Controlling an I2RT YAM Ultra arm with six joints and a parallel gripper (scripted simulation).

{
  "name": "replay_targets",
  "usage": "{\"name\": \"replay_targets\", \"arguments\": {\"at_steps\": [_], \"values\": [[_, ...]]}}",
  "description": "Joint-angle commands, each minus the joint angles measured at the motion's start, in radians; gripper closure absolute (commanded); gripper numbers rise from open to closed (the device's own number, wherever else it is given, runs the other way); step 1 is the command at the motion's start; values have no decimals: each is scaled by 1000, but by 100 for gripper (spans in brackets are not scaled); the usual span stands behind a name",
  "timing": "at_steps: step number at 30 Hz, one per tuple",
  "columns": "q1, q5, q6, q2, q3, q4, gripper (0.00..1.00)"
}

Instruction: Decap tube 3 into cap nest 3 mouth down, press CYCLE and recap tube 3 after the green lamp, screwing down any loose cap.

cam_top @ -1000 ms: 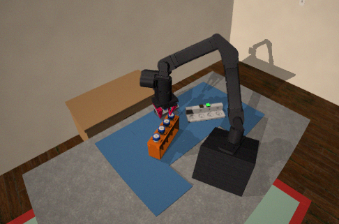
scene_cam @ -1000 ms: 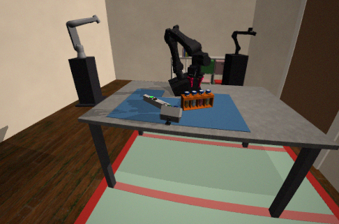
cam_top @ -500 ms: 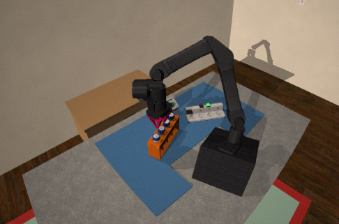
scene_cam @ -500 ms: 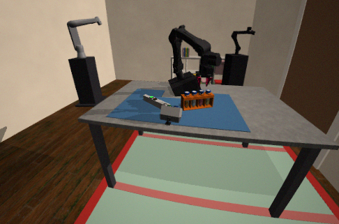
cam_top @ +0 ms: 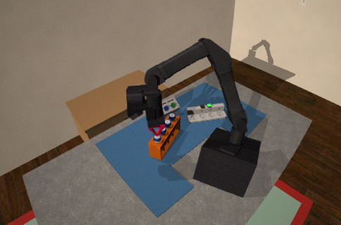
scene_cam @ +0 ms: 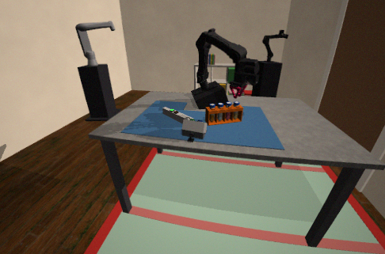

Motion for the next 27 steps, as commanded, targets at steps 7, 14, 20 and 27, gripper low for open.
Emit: {"name": "replay_targets", "arguments": {"at_steps": [7,14,20,27], "values": [[-2,1,-148,-1,-10,19,51],[-15,4,-161,13,-49,76,51],[-28,6,-174,29,-84,132,51],[-28,6,-174,29,-84,132,51]]}}
